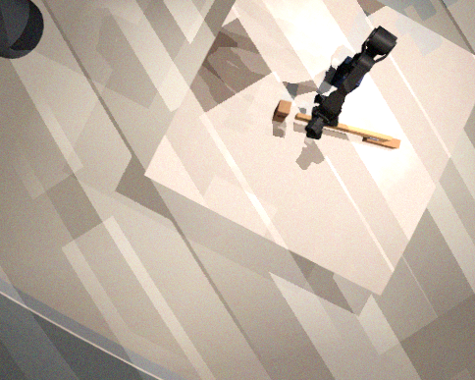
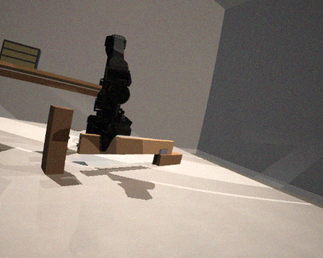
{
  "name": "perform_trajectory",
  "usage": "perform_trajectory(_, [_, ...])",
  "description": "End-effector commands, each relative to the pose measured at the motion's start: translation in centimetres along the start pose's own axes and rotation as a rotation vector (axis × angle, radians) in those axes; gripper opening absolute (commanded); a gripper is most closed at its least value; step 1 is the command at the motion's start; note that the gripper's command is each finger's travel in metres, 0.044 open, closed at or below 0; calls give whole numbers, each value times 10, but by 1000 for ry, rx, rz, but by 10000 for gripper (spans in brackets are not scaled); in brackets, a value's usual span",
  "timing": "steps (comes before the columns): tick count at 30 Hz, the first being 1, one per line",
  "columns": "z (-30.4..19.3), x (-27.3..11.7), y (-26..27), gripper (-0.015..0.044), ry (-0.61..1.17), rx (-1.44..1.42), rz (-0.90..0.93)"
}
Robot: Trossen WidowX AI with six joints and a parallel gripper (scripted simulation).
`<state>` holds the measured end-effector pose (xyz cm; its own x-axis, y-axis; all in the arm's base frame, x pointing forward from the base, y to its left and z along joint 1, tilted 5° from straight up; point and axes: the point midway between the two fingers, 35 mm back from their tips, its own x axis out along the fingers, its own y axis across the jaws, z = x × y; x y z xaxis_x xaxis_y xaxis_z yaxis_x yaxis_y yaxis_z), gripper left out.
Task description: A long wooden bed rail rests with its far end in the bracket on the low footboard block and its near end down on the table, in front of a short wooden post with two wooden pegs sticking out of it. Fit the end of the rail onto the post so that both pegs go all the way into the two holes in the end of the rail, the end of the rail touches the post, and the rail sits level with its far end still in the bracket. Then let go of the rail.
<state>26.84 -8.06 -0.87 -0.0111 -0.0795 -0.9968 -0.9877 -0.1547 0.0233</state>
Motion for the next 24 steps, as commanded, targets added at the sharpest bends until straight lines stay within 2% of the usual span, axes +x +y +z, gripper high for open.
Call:
perform_trajectory(1, [-2,0,-1,0,2,-2,-1])
perform_trajectory(24, [-9,0,-1,0,2,-2,-1])
